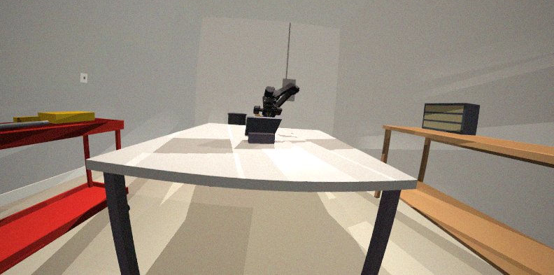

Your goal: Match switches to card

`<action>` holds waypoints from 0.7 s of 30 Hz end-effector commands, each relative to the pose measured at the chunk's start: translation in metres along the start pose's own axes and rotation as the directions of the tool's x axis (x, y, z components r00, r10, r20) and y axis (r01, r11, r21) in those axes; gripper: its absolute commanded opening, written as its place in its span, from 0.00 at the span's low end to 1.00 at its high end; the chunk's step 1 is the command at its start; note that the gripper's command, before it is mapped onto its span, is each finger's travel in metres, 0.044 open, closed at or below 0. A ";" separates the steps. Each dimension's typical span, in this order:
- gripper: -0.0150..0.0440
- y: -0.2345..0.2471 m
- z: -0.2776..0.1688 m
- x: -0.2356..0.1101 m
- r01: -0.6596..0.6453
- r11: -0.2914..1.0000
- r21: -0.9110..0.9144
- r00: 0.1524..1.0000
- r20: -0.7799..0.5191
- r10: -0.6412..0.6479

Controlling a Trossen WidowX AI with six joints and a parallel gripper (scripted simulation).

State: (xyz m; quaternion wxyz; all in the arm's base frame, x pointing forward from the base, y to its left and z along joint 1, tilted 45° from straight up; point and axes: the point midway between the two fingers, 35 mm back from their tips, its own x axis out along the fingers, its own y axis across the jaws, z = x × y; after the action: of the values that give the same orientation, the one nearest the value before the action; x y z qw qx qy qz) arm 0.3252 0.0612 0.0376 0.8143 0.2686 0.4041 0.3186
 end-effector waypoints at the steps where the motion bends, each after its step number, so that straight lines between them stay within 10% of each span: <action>1: 0.25 -0.001 0.000 0.000 0.004 1.000 0.003 1.000 0.001 -0.004; 21: 0.25 -0.001 0.000 0.002 0.004 1.000 0.003 1.000 0.001 -0.004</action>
State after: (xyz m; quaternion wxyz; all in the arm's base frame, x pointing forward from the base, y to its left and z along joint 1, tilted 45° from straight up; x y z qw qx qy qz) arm 0.3261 0.0625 0.0367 0.8143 0.2686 0.4041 0.3185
